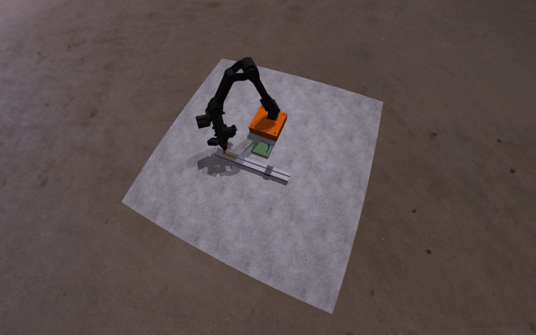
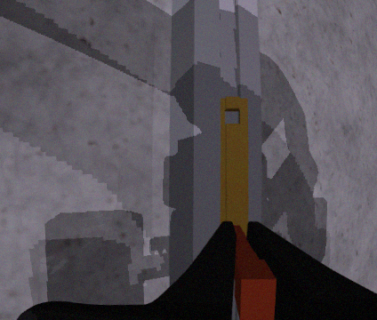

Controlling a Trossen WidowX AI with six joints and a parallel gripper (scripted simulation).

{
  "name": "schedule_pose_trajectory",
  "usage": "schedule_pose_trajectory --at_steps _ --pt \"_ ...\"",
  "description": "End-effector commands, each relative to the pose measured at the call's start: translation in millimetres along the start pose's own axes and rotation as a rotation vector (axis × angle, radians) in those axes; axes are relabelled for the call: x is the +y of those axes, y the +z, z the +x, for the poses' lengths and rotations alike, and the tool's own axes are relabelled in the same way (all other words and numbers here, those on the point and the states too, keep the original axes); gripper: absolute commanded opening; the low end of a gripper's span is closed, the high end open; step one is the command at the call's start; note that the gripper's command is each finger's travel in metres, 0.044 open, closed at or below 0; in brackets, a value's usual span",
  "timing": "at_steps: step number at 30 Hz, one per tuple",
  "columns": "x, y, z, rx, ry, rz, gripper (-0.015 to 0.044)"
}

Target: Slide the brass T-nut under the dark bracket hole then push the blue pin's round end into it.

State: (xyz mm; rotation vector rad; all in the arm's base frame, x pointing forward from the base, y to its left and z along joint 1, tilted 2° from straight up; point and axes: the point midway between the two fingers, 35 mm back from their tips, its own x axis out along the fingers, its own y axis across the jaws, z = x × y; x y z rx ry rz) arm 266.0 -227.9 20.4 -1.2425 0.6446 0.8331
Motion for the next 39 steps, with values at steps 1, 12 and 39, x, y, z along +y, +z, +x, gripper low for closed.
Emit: schedule_pose_trajectory --at_steps 1,12,39 --pt "0.0 -0.3 0.5 0.001 0.016 0.008 -0.015" --pt "-0.8 -0.4 0.8 0.0 0.039 0.015 -0.015" --pt "-4.3 -0.7 1.5 -0.003 0.106 0.037 -0.015"
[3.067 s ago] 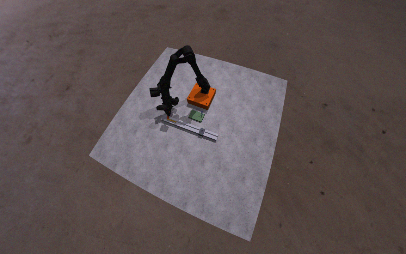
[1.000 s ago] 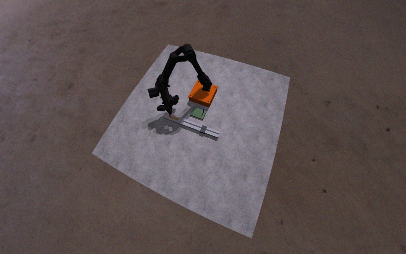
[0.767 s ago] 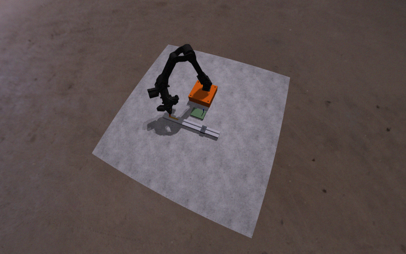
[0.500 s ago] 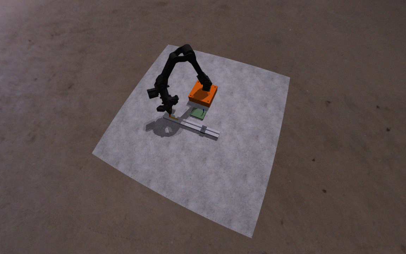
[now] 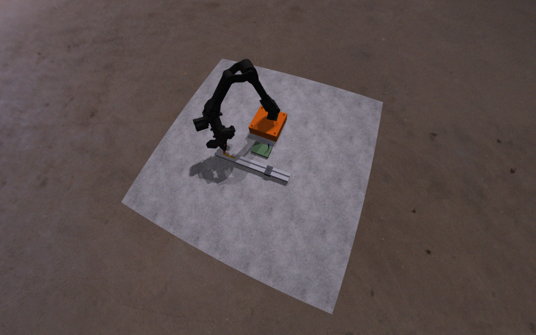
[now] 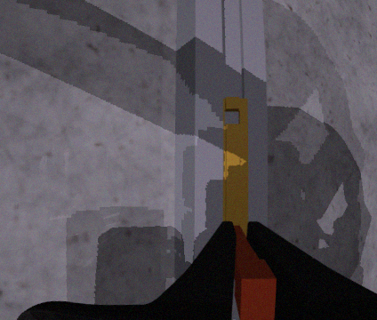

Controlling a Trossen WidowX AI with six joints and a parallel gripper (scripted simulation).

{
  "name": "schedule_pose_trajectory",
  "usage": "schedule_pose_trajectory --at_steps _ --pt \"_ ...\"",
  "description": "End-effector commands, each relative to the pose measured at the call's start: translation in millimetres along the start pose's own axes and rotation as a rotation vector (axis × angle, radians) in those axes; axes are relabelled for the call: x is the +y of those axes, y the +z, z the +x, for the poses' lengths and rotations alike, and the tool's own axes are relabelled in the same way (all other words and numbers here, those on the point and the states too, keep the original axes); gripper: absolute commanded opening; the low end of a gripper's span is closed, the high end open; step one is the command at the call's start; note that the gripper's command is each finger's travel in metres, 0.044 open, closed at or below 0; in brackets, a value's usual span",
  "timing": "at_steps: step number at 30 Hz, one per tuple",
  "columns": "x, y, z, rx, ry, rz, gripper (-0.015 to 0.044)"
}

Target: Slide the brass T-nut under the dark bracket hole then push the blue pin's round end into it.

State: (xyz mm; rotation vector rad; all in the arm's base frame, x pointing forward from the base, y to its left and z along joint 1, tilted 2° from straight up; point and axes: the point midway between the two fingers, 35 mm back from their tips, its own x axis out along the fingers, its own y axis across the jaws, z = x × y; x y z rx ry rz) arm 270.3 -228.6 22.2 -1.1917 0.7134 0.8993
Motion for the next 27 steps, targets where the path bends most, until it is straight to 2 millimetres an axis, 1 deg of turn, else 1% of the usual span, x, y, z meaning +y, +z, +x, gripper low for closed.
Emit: schedule_pose_trajectory --at_steps 1,27 --pt "0.1 -0.3 0.7 0.0 0.016 0.008 -0.015" --pt "-3.6 -0.4 1.2 -0.001 0.08 0.028 -0.015"
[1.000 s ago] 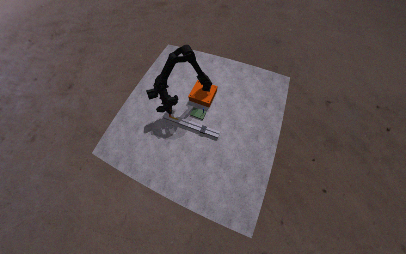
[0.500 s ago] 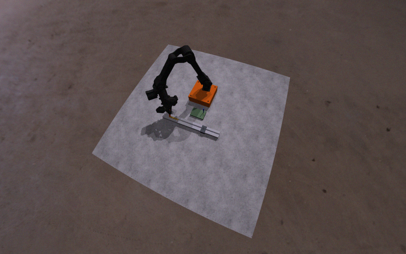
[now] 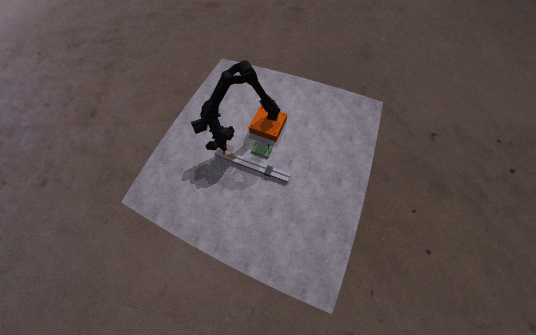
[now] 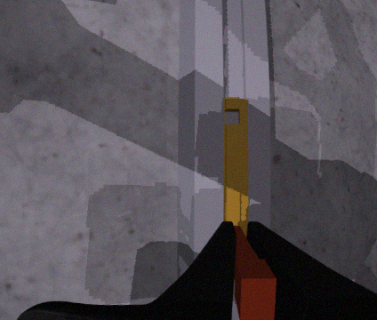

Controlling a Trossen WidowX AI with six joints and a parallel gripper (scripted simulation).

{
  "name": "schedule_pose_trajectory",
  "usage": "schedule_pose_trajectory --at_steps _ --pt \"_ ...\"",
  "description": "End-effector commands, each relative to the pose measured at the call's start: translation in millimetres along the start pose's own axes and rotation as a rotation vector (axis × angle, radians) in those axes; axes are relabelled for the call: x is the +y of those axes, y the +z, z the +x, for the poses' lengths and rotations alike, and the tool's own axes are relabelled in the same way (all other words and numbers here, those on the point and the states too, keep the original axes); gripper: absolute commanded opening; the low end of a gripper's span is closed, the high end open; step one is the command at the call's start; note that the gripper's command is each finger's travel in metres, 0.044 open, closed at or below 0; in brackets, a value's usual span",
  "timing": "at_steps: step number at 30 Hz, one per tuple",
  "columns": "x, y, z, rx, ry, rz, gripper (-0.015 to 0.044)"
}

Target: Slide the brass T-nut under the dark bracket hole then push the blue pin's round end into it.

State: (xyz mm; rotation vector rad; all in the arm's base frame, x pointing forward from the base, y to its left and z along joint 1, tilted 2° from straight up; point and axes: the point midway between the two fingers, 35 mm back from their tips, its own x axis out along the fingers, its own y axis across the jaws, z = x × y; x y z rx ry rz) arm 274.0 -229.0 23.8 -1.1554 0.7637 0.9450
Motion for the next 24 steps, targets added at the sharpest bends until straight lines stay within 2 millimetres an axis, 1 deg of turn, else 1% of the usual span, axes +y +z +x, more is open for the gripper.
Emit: schedule_pose_trajectory --at_steps 1,24 --pt "0.2 -0.3 0.9 0.0 0.017 0.008 -0.015" --pt "-2.9 -0.4 1.3 0.0 0.071 0.025 -0.015"
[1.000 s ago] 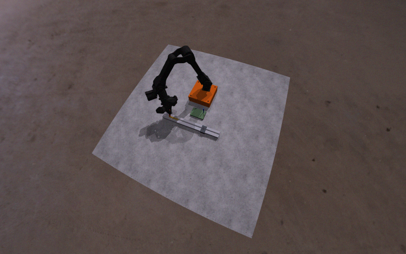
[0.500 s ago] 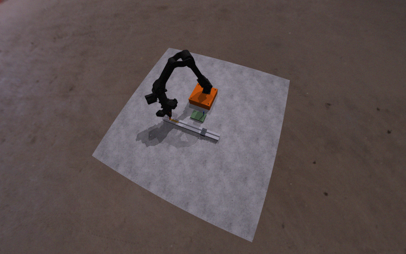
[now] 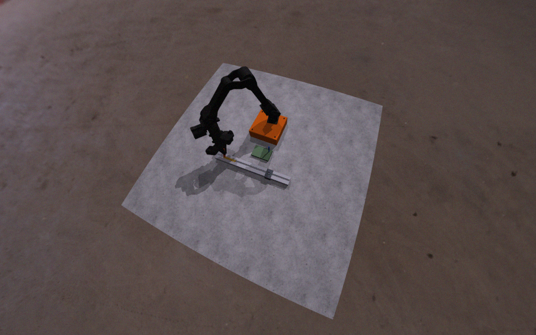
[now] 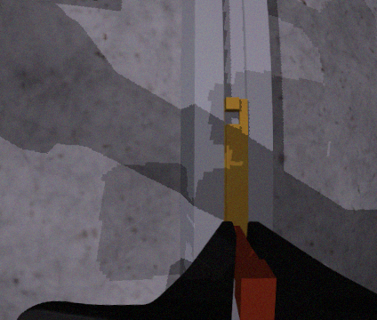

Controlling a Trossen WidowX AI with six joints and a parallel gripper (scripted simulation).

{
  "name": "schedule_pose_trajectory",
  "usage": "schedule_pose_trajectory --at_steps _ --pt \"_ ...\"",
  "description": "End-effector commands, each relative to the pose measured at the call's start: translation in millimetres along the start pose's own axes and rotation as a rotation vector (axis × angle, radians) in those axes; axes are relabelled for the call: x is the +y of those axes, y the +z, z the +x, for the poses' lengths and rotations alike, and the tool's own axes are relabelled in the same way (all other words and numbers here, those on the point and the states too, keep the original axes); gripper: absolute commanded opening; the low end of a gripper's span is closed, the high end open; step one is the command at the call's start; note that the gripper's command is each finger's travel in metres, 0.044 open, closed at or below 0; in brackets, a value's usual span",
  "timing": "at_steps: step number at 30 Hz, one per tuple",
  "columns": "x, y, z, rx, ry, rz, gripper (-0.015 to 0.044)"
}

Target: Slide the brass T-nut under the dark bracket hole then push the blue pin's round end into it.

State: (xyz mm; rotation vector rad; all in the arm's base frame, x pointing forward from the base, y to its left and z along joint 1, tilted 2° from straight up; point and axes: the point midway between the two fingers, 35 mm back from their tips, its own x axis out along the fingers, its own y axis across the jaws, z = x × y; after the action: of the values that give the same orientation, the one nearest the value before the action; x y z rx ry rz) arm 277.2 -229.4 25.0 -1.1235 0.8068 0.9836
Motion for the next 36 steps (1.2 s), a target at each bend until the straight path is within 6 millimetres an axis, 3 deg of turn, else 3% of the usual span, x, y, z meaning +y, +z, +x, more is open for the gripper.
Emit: schedule_pose_trajectory --at_steps 1,36 --pt "0.3 -0.4 1.1 0.0 0.017 0.008 -0.015" --pt "-3.9 -0.6 1.6 -0.006 0.085 0.03 -0.015"
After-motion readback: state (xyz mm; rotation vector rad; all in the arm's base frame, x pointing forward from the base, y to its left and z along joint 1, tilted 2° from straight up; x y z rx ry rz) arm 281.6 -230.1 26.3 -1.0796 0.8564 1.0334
